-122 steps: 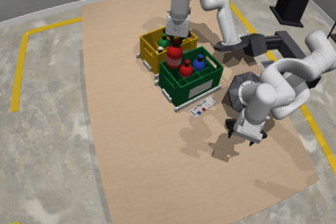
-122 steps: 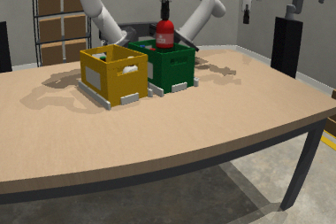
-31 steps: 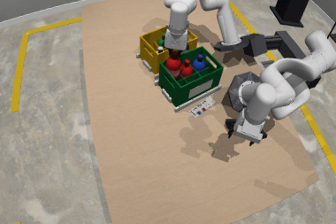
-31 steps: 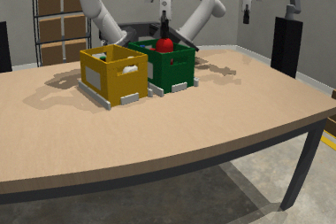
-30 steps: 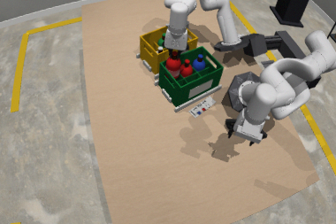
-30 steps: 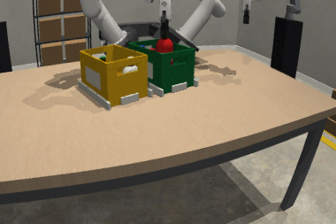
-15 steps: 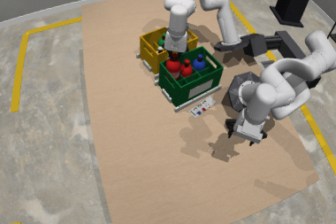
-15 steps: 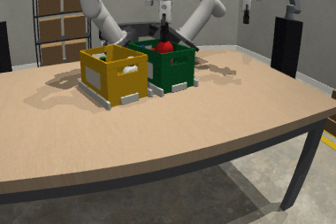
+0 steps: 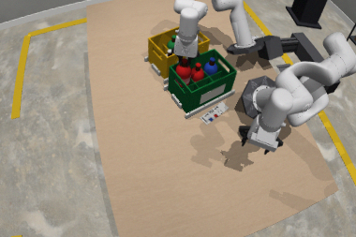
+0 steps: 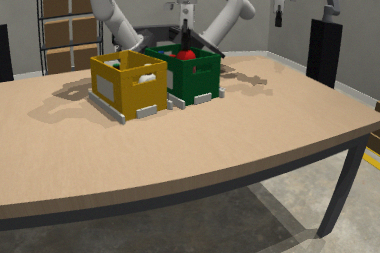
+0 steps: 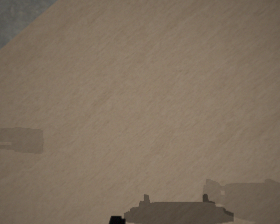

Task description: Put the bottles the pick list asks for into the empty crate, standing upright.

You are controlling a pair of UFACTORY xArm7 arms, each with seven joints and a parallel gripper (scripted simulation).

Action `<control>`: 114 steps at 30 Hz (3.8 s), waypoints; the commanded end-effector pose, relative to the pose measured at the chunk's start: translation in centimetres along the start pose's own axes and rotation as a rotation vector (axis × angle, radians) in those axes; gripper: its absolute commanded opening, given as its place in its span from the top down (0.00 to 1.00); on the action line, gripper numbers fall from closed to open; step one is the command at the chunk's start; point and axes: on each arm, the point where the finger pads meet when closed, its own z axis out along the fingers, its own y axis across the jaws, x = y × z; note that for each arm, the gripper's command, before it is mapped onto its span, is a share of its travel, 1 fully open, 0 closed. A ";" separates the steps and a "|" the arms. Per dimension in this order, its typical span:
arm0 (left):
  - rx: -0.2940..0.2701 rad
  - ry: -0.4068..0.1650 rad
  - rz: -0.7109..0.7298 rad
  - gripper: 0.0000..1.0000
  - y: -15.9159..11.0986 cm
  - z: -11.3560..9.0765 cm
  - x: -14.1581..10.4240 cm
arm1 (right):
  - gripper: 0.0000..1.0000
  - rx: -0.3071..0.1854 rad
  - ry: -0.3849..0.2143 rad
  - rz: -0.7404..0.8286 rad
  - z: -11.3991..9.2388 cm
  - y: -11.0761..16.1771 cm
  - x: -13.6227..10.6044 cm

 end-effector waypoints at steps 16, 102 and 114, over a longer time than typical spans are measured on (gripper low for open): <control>-0.001 0.003 -0.001 0.00 0.0 -0.1 0.1 | 1.00 0.001 -0.004 -0.001 1.5 0.0 -0.1; -0.001 0.003 -0.001 0.00 0.0 -0.1 0.1 | 1.00 0.001 -0.004 -0.001 6.5 0.0 -0.1; -0.001 0.003 -0.001 0.00 0.0 -0.1 0.1 | 1.00 0.001 -0.004 -0.001 6.9 0.0 -0.2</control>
